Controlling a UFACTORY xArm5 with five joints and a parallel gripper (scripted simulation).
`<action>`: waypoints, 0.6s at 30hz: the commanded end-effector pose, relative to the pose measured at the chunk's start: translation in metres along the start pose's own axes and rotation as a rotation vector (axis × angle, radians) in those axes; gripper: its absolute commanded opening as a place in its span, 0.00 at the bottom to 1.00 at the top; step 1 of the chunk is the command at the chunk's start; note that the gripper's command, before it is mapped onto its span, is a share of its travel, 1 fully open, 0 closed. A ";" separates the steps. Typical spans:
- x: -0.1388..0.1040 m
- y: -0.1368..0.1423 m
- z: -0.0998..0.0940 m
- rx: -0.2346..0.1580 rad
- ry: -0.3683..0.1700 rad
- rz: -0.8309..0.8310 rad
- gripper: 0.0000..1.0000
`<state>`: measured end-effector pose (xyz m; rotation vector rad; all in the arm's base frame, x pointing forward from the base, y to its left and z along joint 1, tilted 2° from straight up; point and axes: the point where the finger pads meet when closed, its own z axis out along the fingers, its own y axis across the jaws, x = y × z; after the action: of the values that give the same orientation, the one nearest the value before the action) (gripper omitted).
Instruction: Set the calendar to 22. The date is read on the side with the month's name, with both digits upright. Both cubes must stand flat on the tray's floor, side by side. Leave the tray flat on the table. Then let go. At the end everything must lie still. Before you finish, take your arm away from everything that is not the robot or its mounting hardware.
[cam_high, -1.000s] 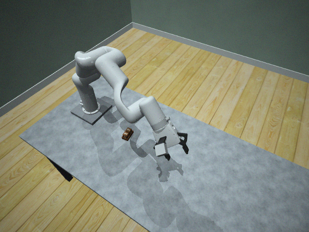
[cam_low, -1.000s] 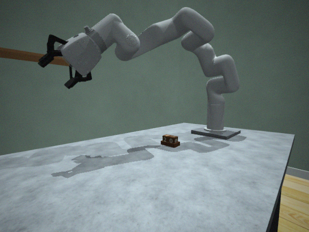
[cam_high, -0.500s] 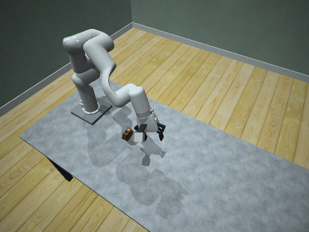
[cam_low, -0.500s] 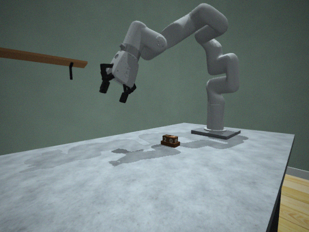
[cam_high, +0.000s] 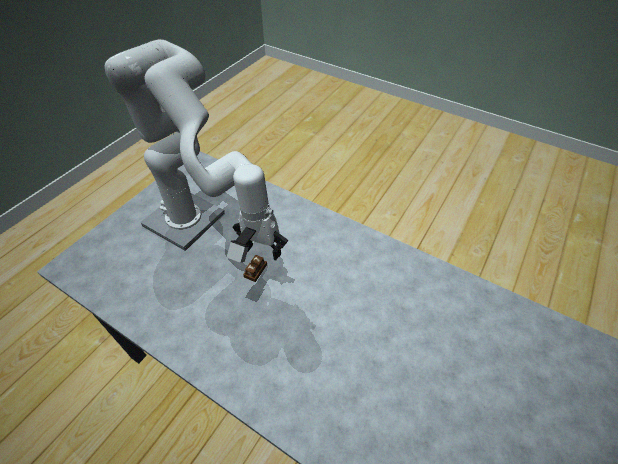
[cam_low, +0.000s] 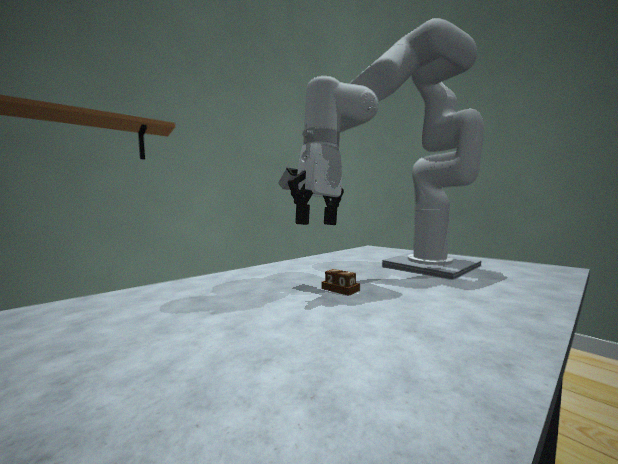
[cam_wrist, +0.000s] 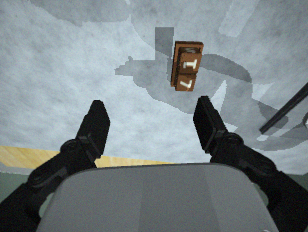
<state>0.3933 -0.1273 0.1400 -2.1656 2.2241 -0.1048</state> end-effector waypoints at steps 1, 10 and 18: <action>-0.016 0.043 0.005 -0.062 -0.017 0.031 1.00; -0.020 0.056 0.009 -0.084 -0.023 0.040 1.00; -0.020 0.056 0.009 -0.084 -0.023 0.041 1.00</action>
<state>0.3378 -0.1055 0.1257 -2.1506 2.2993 0.0187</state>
